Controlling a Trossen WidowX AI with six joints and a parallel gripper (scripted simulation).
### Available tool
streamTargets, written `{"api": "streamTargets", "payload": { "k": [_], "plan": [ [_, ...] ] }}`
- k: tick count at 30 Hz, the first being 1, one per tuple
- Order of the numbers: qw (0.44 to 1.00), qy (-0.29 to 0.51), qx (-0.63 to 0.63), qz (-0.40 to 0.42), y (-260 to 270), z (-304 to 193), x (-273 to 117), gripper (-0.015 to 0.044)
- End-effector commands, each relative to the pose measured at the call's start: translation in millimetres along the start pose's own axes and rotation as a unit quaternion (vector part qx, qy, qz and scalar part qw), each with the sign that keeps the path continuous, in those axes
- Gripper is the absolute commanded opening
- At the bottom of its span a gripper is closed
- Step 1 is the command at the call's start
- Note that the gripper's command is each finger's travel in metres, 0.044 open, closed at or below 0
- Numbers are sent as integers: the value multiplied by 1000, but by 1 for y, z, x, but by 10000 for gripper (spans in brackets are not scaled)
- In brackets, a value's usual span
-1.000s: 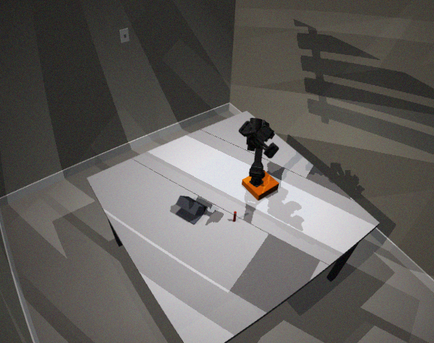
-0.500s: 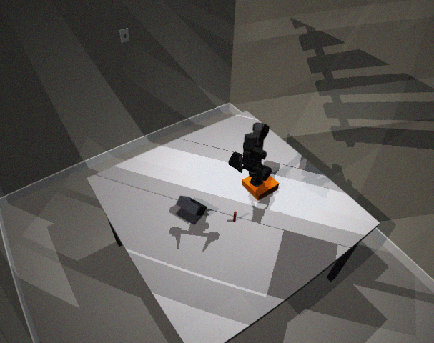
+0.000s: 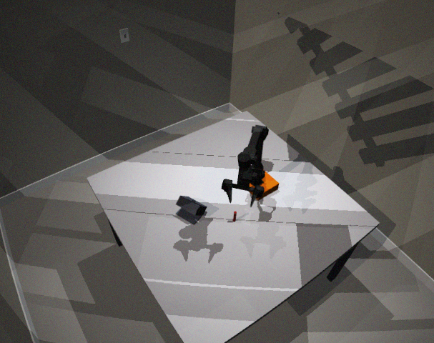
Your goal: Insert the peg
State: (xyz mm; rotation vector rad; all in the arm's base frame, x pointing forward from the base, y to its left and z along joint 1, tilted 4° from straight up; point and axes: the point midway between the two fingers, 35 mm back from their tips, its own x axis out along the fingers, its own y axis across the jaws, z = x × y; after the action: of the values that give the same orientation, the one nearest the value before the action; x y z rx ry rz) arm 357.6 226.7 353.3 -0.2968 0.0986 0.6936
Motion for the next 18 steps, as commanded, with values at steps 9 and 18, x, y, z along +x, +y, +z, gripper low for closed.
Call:
{"api": "streamTargets", "payload": {
  "k": [9, 18],
  "plan": [
    [976, 202, 86, -6, 3, -103, 9, 440],
    [928, 347, 136, -21, 7, -173, -7, 440]
  ]
}}
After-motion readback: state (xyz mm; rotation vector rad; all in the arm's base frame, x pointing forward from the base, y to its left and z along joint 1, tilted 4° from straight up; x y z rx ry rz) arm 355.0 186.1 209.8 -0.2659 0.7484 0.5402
